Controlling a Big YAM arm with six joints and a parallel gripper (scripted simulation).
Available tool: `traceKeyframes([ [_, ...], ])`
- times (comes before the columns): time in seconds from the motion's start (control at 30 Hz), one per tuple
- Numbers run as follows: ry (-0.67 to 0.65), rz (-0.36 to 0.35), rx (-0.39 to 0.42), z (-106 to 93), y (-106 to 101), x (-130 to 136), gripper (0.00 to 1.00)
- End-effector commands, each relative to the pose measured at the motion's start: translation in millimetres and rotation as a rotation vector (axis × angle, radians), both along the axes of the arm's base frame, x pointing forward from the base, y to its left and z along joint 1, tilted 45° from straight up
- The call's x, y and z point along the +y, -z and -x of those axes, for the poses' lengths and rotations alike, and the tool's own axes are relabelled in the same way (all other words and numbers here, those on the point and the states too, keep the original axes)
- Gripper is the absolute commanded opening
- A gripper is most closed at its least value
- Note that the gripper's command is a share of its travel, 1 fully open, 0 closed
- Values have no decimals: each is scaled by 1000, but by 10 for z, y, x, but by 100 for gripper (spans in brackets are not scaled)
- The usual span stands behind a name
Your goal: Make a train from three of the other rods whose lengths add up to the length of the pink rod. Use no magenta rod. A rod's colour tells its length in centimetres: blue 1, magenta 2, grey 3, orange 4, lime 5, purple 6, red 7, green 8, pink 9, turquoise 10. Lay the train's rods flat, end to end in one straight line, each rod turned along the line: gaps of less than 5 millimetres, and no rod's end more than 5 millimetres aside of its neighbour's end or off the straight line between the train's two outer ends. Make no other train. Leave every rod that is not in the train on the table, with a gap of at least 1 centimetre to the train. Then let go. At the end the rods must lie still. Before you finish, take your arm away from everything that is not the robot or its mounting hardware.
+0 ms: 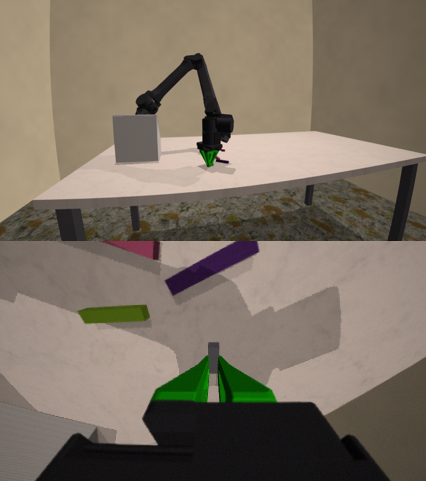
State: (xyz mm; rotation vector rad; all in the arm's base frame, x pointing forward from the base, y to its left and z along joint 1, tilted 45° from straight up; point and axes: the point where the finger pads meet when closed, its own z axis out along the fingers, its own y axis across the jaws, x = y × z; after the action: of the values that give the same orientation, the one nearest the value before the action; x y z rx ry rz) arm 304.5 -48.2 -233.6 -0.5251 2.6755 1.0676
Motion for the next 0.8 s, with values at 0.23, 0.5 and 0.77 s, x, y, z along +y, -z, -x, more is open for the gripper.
traceKeyframes([
  [0.23, 12, 0, -8, -32, -1, -25, 4],
  [0.5, 12, 0, -8, -32, -1, -25, 4],
  [0.77, 19, 12, -28, -83, -119, -183, 4],
])
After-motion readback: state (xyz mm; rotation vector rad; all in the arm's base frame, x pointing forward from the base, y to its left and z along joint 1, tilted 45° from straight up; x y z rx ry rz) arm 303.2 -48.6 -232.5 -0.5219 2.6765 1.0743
